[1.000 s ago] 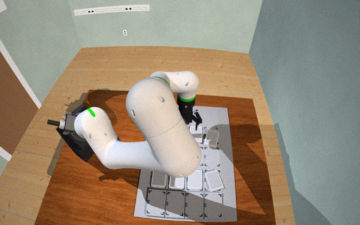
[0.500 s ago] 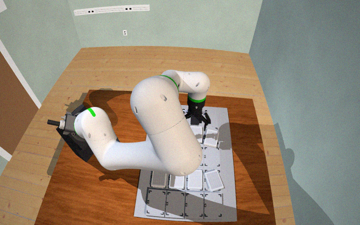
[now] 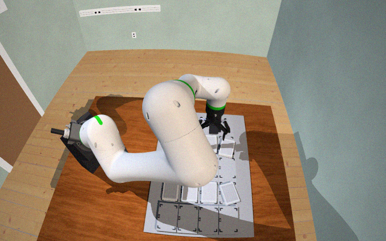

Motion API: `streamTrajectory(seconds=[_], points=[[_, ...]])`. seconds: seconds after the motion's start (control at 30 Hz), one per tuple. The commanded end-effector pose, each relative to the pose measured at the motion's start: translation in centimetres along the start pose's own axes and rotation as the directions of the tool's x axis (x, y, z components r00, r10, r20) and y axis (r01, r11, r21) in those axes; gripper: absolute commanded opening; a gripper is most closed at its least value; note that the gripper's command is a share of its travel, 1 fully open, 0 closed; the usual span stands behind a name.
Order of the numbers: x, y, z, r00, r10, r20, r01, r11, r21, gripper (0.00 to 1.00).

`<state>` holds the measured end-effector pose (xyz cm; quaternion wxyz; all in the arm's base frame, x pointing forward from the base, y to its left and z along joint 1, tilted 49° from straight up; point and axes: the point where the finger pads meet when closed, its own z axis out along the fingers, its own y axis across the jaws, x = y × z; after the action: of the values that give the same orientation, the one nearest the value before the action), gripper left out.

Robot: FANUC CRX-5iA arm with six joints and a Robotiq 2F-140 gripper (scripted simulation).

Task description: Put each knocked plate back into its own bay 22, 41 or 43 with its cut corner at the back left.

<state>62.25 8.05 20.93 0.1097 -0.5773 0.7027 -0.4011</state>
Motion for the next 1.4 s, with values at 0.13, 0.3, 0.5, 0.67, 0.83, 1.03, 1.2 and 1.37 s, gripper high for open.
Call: streamTrajectory(seconds=[0.13,0.3,0.5,0.67,0.83,1.03,1.2,1.37], points=[[0.0,-0.1,-0.1,1.000,0.000,0.001,0.000,1.000,0.001,1.00],[0.0,-0.1,-0.1,1.000,0.000,0.001,0.000,1.000,0.001,1.00],[0.0,-0.1,-0.1,1.000,0.000,0.001,0.000,1.000,0.001,1.00],[0.0,-0.1,-0.1,1.000,0.000,0.001,0.000,1.000,0.001,1.00],[0.0,-0.1,-0.1,1.000,0.000,0.001,0.000,1.000,0.001,1.00],[0.0,-0.1,-0.1,1.000,0.000,0.001,0.000,1.000,0.001,1.00],[0.4,-0.1,-0.1,1.000,0.000,0.001,0.000,1.000,0.001,1.00],[2.4,-0.1,-0.1,1.000,0.000,0.001,0.000,1.000,0.001,1.00]])
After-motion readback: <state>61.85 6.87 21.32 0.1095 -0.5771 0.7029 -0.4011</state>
